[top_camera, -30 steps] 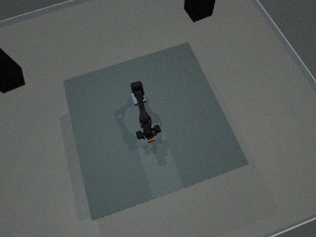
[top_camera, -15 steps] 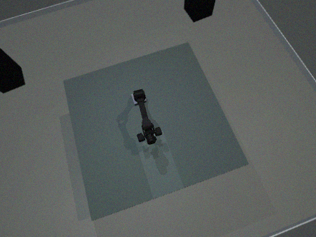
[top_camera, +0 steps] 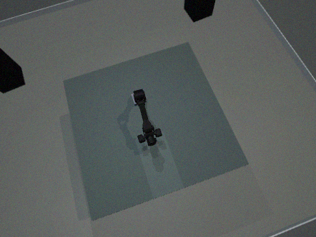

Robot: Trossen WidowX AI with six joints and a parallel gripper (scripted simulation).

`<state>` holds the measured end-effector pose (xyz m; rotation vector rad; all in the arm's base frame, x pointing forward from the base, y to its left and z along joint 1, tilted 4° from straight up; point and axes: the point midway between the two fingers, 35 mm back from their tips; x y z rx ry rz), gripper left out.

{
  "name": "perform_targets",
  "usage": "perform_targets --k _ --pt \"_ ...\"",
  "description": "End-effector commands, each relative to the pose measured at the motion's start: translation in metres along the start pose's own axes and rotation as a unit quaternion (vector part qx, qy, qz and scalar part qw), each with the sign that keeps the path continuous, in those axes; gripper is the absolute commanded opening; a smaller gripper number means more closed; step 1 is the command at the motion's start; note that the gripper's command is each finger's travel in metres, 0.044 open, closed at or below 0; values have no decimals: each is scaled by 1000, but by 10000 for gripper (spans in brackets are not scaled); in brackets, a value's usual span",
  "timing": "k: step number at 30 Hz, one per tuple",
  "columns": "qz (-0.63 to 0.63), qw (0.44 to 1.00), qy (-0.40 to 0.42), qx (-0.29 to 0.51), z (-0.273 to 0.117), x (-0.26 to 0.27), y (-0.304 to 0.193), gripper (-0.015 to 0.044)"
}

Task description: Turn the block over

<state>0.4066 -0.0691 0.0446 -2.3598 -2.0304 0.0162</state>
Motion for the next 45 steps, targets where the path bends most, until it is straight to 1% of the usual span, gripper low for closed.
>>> perform_targets --k 1,22,28,45 --pt "0 1000 -1 5 6 -1 -2 440" --pt "0 1000 -1 5 37 -1 -3 440" --pt "0 1000 -1 5 37 -1 -3 282" --pt "0 1000 -1 5 37 -1 -3 169"
Point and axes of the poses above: the point midway between the two fingers, 35 mm back from their tips, its own z axis out along the fingers, its own x axis across the jaws, y = z × x, and after that the axes turned 3 degrees about z, right-handed
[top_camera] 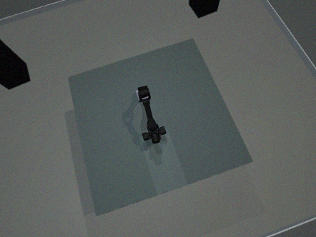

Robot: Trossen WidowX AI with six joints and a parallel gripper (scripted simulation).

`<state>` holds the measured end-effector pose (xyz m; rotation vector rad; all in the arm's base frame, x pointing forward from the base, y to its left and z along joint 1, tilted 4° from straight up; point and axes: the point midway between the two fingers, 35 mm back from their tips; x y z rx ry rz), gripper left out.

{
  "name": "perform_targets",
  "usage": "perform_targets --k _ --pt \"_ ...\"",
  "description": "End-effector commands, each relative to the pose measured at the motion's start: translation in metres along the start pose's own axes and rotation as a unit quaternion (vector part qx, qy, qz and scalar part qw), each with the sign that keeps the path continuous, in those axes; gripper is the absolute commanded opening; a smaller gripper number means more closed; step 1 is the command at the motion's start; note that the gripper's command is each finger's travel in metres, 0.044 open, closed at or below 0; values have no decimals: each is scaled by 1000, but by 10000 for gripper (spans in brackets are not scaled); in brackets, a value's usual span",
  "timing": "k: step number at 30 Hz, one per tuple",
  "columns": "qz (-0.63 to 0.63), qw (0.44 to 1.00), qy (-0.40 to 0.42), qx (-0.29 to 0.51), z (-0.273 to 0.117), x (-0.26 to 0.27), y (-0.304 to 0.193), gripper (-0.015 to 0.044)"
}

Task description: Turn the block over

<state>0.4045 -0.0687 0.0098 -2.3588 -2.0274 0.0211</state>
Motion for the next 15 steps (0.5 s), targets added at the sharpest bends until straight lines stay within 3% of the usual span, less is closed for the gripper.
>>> perform_targets --k 1,4,9,15 --pt "0 1000 -1 3 2 0 -1 163" --pt "0 1000 -1 3 2 0 -1 142" --pt "0 1000 -1 3 -19 0 -1 11" --pt "0 1000 -1 2 -28 0 -1 0"
Point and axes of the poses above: the point midway between the two fingers, 35 mm back from their tips, its own z axis out along the fingers, its own x axis across the jaws, y = z × x, and after that the axes turned 3 degrees about z, right-handed
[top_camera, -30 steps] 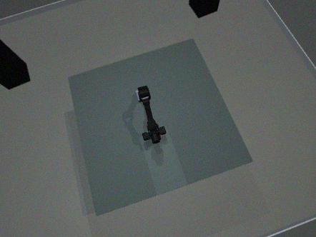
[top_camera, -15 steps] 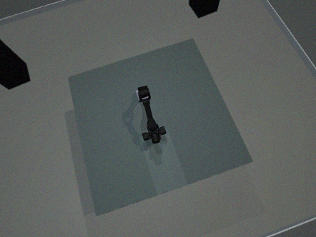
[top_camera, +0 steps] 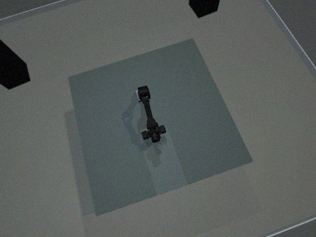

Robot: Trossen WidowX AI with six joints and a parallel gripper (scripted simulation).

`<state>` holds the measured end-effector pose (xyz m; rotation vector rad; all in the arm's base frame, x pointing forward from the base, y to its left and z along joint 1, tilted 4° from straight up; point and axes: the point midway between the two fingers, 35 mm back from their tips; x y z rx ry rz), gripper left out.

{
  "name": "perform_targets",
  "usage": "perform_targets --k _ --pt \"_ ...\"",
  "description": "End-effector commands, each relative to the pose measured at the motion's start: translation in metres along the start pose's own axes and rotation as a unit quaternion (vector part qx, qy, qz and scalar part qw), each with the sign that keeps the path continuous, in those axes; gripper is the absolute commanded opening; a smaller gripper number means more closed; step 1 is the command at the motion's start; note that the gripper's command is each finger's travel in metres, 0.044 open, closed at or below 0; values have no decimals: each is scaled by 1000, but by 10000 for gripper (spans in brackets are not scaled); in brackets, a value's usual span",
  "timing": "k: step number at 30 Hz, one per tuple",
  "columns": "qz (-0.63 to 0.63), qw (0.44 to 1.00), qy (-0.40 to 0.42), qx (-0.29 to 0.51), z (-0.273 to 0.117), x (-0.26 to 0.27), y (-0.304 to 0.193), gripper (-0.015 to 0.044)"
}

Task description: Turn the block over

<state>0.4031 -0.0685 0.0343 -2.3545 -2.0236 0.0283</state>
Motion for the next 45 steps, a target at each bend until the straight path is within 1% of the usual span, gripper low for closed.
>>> perform_targets --k 1,22,45 --pt "0 1000 -1 -5 -3 0 1 0" --pt "2 990 7 -144 10 -1 7 0" --pt "0 957 14 -289 11 -1 -5 0"
Point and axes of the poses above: the point midway between the two fingers, 35 mm back from their tips, its own z axis out along the fingers, its own x axis across the jaws, y = z × x, and after that the axes turned 3 degrees about z, right-handed
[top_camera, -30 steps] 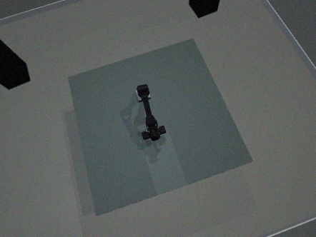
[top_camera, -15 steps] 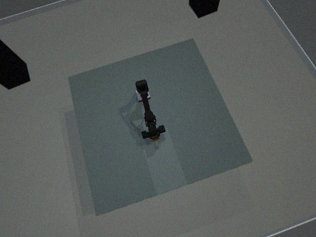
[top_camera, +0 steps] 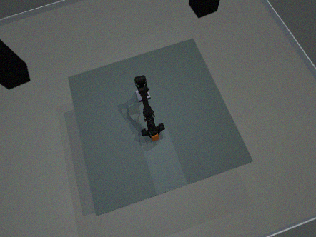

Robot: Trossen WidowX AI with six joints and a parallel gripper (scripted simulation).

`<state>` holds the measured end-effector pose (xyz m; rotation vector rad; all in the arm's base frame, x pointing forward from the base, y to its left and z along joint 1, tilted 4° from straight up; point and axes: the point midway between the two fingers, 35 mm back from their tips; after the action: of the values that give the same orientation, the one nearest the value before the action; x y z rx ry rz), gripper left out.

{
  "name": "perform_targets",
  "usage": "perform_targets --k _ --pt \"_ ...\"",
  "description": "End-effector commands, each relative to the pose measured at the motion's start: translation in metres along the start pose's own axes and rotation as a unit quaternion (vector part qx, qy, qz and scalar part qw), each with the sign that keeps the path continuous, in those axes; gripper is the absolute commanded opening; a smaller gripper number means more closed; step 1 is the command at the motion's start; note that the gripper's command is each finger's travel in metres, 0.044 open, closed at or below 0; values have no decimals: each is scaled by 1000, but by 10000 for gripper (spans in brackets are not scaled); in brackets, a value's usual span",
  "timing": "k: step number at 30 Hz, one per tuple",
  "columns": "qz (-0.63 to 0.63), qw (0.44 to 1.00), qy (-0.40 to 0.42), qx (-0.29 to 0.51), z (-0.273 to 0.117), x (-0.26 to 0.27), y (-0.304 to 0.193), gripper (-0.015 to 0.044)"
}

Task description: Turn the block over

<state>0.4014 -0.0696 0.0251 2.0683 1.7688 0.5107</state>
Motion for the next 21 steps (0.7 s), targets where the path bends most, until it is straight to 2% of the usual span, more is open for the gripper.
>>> perform_targets --k 1,21 --pt "-1 1000 2 -13 -1 0 -4 0" --pt "2 989 9 -149 39 -2 -9 0"
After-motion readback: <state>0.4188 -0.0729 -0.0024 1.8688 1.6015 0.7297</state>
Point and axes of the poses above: the point midway between the two fingers, 35 mm back from their tips, its own z axis out along the fingers, its own x axis across the jaws, y = z × x, and after that the axes turned 3 degrees about z, right-handed
